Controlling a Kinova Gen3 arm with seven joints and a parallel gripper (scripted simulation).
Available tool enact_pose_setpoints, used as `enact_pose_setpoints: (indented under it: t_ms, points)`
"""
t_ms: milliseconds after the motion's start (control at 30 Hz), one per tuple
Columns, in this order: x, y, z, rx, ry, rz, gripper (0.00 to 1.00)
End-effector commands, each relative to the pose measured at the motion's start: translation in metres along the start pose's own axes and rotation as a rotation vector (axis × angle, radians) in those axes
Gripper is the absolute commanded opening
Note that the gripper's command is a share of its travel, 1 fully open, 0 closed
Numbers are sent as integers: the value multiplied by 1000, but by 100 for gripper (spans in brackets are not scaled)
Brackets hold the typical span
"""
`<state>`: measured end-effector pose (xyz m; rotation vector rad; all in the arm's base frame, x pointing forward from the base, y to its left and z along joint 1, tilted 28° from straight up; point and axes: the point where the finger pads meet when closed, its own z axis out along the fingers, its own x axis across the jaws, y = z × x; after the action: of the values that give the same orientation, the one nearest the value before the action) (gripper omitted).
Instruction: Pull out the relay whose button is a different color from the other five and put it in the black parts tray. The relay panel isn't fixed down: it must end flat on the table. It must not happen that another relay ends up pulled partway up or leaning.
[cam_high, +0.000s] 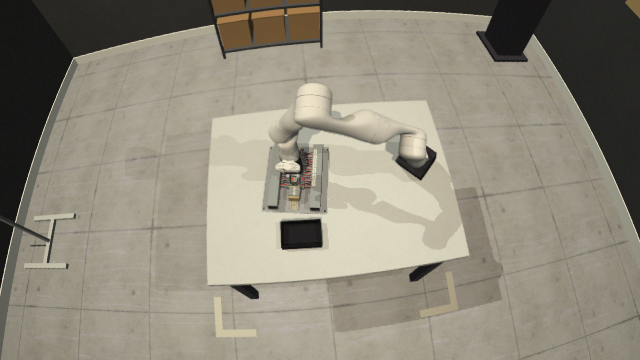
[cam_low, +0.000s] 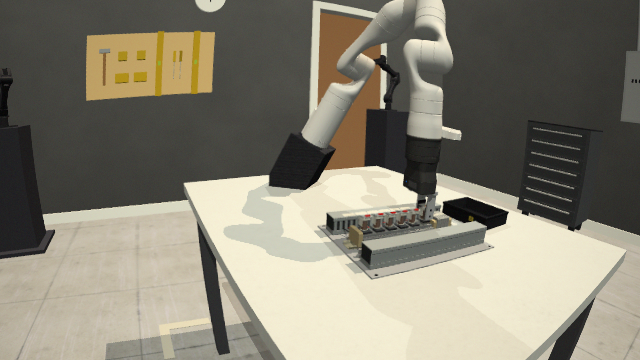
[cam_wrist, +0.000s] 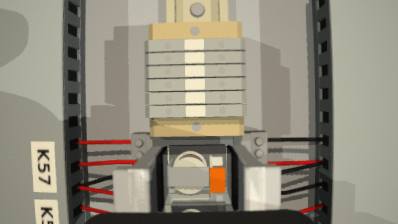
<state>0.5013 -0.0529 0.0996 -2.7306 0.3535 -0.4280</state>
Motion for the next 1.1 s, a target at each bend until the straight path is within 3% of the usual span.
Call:
enact_pose_setpoints:
  t_ms: [0, 267, 533, 1067]
  points:
    - [1, 0, -1, -1, -9, 0, 0]
    - [1, 0, -1, -1, -10, 0, 0]
    - [1, 0, -2, -1, 42, 0, 0]
    - [1, 0, -2, -1, 44, 0, 0]
